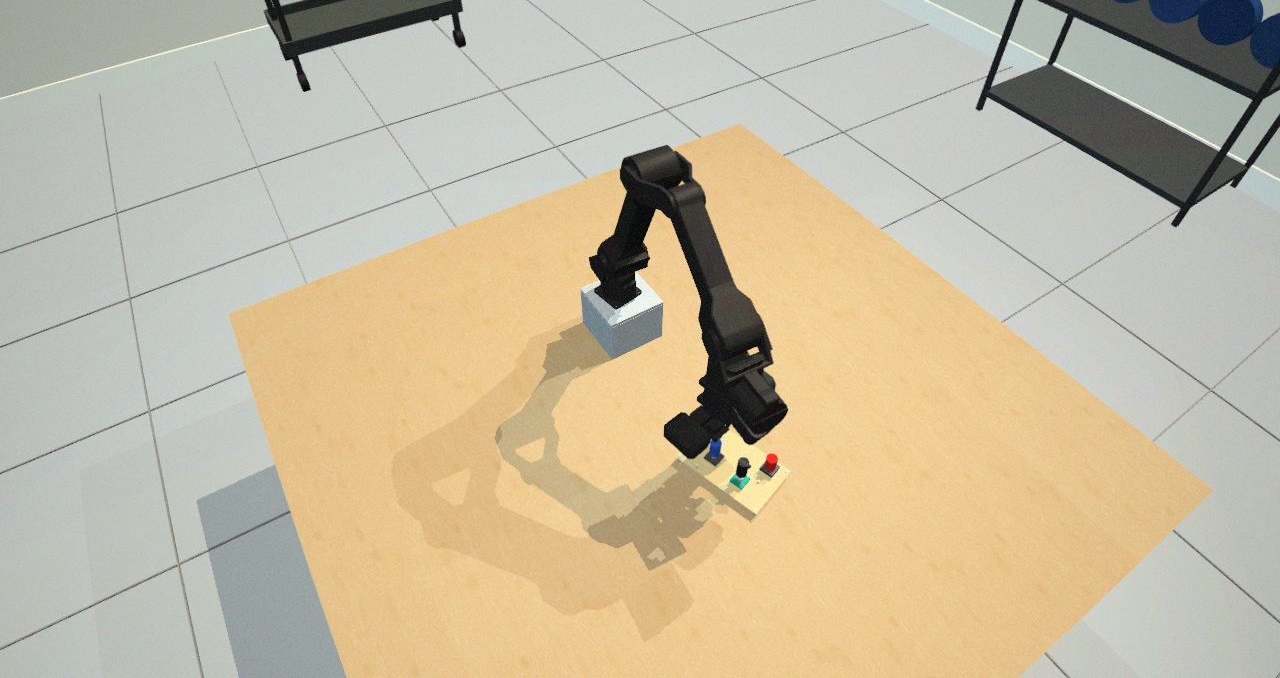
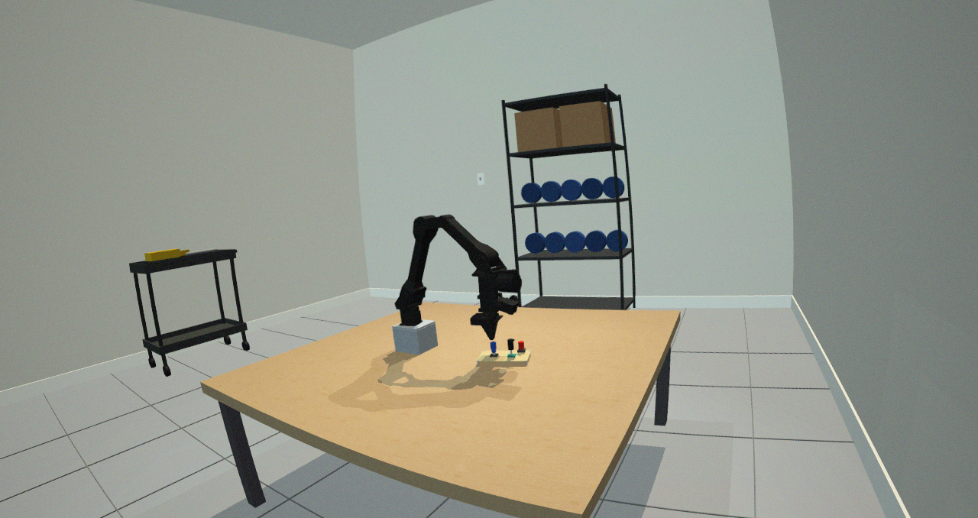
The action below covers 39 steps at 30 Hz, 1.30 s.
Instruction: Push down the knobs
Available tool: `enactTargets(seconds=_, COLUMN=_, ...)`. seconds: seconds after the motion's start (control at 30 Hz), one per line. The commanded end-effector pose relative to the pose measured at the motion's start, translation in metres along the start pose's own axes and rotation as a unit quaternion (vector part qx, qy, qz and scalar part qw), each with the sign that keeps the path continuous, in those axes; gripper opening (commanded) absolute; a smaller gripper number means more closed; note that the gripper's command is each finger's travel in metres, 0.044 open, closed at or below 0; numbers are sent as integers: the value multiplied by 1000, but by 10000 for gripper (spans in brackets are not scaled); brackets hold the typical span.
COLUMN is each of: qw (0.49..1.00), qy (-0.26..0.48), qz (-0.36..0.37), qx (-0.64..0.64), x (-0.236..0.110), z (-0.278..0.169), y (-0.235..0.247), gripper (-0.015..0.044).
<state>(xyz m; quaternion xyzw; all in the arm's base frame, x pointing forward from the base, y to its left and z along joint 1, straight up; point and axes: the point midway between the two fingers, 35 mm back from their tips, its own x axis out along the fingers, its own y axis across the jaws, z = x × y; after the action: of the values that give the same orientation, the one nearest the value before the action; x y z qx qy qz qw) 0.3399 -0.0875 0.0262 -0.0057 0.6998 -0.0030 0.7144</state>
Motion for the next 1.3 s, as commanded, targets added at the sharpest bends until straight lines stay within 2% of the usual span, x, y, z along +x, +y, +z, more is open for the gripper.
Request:
enactTargets(seconds=0.0, qw=1000, qy=1, qz=0, qx=0, x=1, z=0, y=0, gripper=105)
enactTargets(seconds=0.13, qw=1000, qy=1, qz=0, qx=0, x=1, z=0, y=0, gripper=210)
enactTargets(seconds=0.3, qw=999, qy=-28, qz=-26, qx=5, x=-22, z=18, y=1, gripper=79)
enactTargets(seconds=0.4, qw=999, qy=-27, qz=-25, qx=-37, x=-24, z=21, y=1, gripper=0)
enactTargets(seconds=0.83, qw=966, qy=-16, qz=-20, qx=-259, x=-34, z=37, y=0, gripper=0)
enactTargets(seconds=1.27, qw=883, qy=-10, qz=-11, qx=-468, x=-44, z=51, y=0, gripper=0)
